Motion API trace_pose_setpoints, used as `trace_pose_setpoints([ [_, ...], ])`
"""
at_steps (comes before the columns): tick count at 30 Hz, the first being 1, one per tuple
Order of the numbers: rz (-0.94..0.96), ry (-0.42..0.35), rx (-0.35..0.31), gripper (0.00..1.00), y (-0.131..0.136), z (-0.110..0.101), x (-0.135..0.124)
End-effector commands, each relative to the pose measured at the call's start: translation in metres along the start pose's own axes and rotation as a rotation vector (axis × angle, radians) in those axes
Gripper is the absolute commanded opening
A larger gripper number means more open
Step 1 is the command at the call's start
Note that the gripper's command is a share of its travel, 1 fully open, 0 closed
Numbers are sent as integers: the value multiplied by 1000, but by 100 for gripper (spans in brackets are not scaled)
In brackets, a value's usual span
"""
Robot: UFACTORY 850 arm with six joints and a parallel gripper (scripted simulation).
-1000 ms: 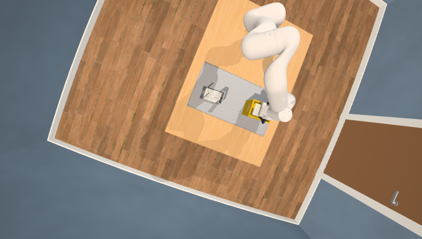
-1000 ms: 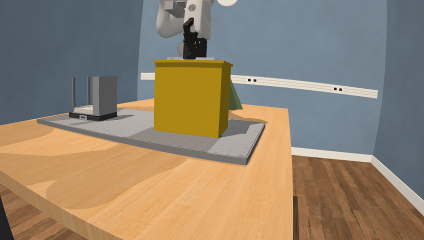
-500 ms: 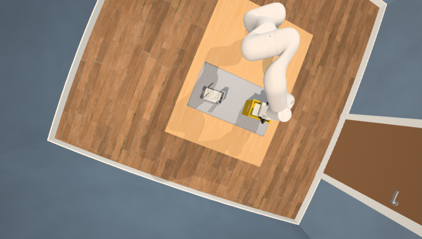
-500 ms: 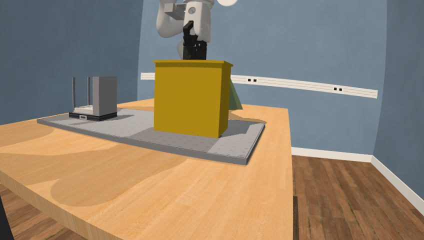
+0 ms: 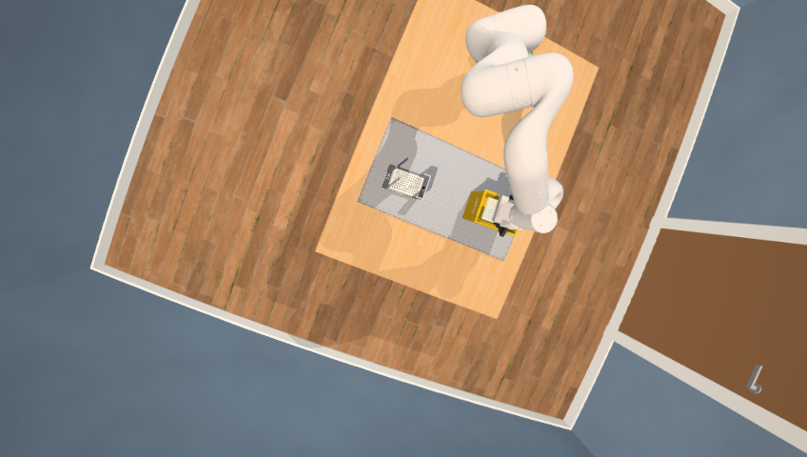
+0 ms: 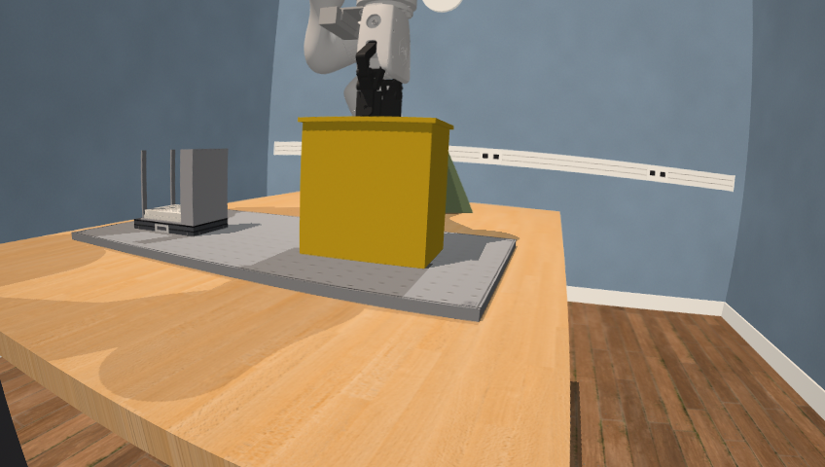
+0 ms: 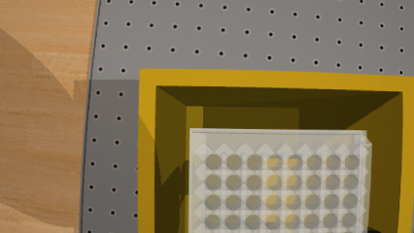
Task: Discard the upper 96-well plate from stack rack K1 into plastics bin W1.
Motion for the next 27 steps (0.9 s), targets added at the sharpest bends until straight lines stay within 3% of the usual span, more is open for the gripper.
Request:
trace_pose_setpoints([
  [1, 0, -1, 2, 0, -1, 0, 0],
  [27, 0, -1, 2, 0, -1, 4, 0],
])
Point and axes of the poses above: the point where the finger pads meet when closed, its own z axis out along the fingers, its own y axis across the jaws, x = y × z, the point moved 6 cm from there along -z, back along the fingers, and after that the axes turned 13 degrees about -z, right-handed, at the moved point
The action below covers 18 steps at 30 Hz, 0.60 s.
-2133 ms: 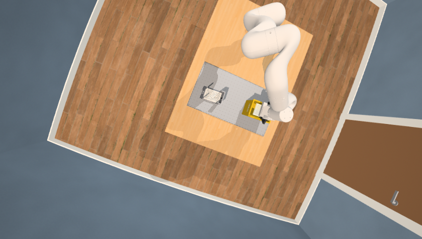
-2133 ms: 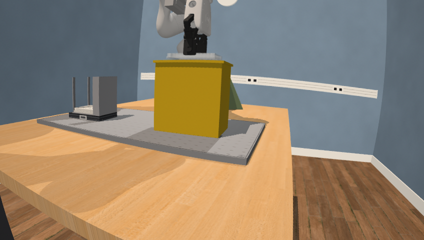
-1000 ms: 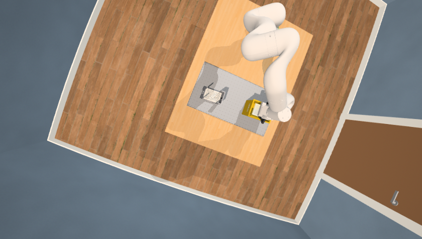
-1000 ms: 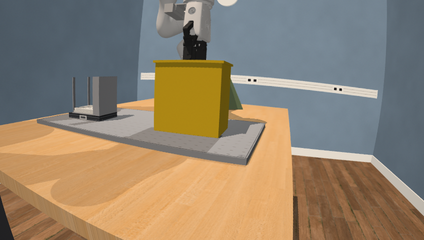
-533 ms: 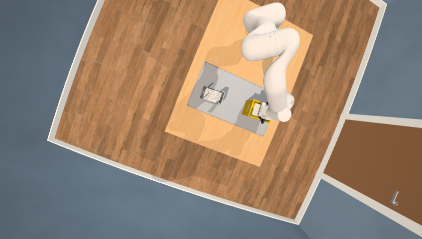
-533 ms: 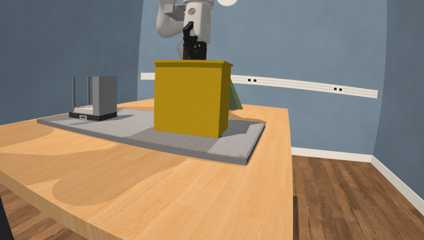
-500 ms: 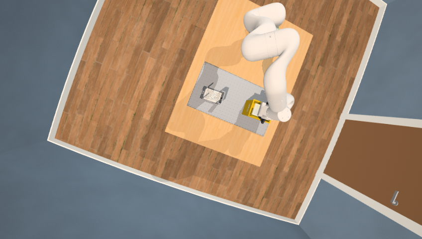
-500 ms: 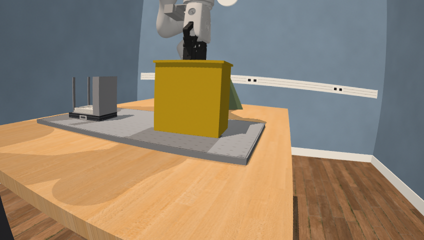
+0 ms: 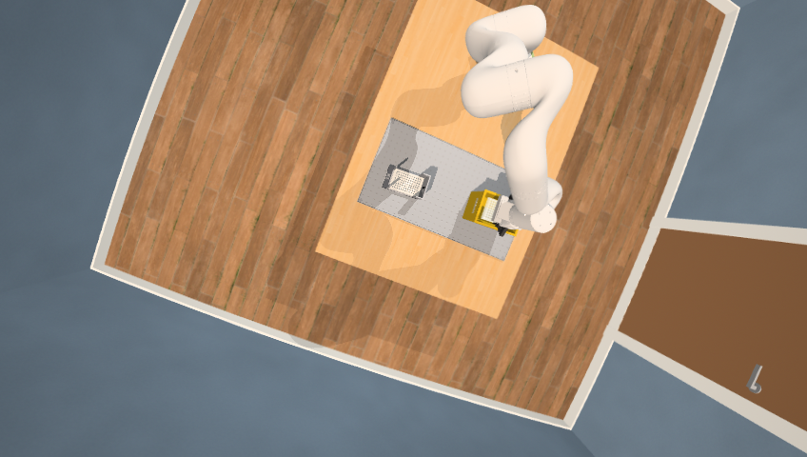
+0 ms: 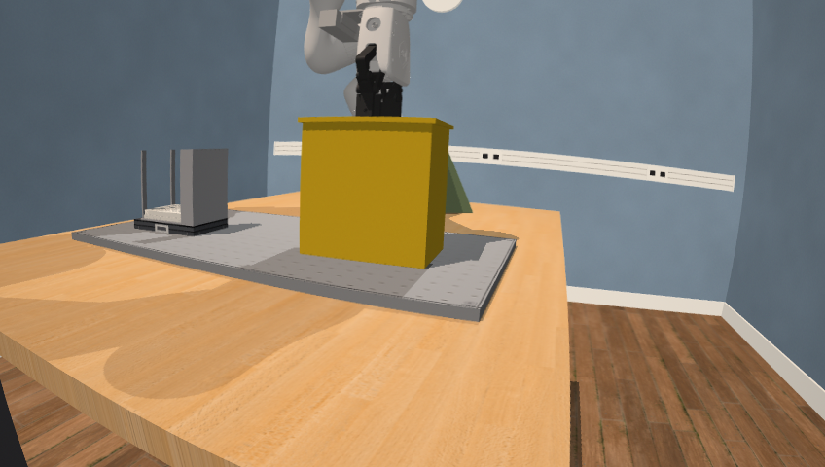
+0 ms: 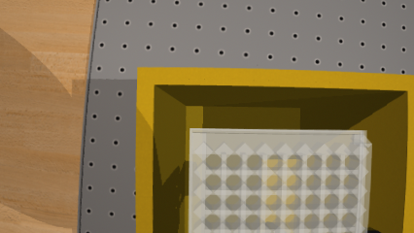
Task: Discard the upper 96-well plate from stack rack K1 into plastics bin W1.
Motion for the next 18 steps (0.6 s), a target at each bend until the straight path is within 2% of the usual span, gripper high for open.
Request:
trace_pose_setpoints([
  [1, 0, -1, 2, 0, -1, 0, 0],
  [18, 0, -1, 2, 0, -1, 2, 0],
])
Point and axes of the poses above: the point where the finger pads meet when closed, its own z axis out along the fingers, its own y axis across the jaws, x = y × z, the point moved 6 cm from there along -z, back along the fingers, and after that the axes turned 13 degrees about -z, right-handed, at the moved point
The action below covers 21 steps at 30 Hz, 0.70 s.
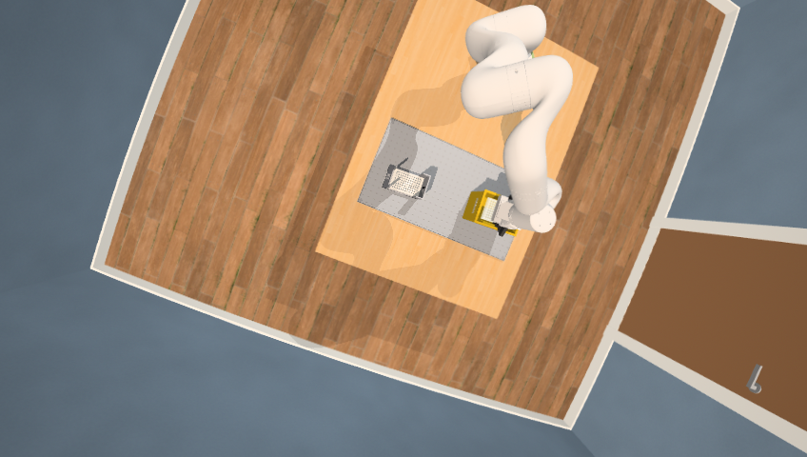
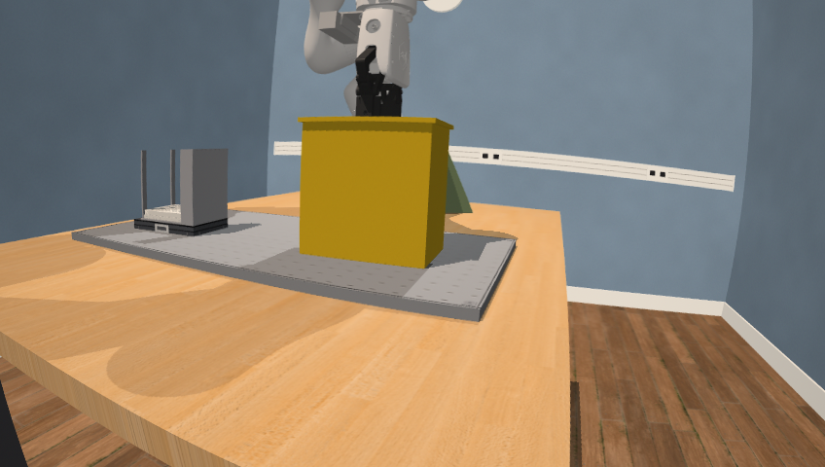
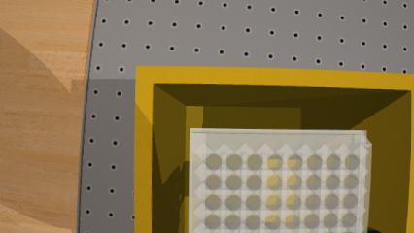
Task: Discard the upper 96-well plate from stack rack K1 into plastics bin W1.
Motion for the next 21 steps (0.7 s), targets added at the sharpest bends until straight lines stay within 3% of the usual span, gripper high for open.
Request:
trace_pose_setpoints([
  [1, 0, -1, 2, 0, -1, 0, 0],
  [21, 0, -1, 2, 0, -1, 3, 0],
])
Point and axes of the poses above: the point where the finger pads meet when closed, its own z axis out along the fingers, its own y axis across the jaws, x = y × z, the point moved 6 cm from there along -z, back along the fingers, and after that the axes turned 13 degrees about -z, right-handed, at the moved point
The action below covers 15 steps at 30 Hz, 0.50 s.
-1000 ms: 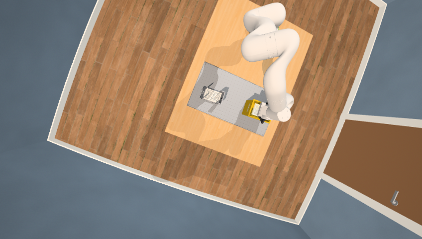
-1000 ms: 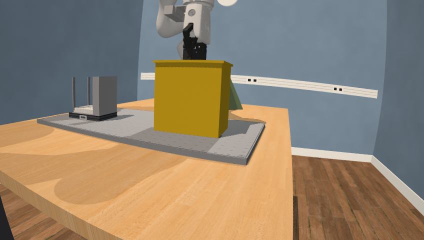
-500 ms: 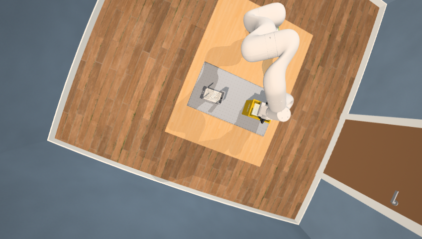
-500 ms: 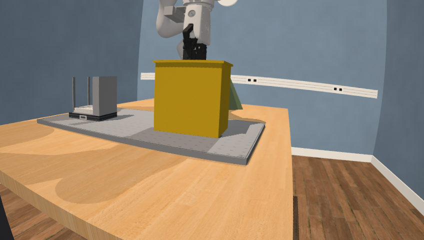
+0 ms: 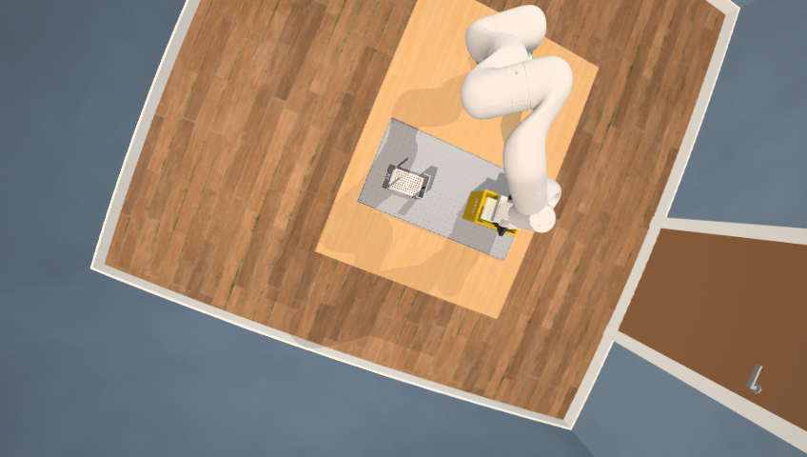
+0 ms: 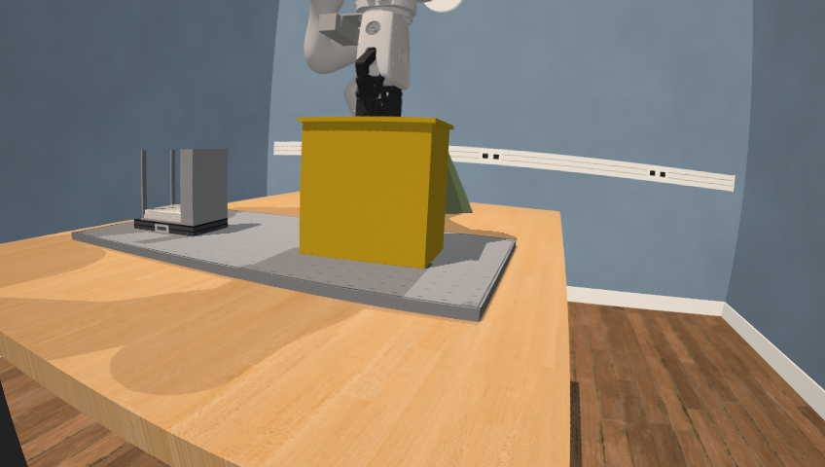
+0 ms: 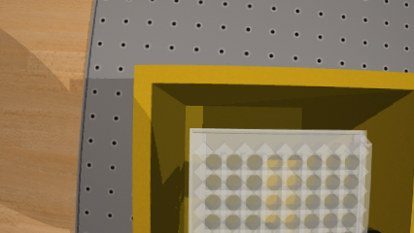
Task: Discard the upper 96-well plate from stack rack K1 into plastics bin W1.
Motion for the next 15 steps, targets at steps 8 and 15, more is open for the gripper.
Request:
trace_pose_setpoints([
  [8, 0, -1, 2, 100, -1, 1, 0],
  [15, 0, -1, 2, 100, -1, 1, 0],
])
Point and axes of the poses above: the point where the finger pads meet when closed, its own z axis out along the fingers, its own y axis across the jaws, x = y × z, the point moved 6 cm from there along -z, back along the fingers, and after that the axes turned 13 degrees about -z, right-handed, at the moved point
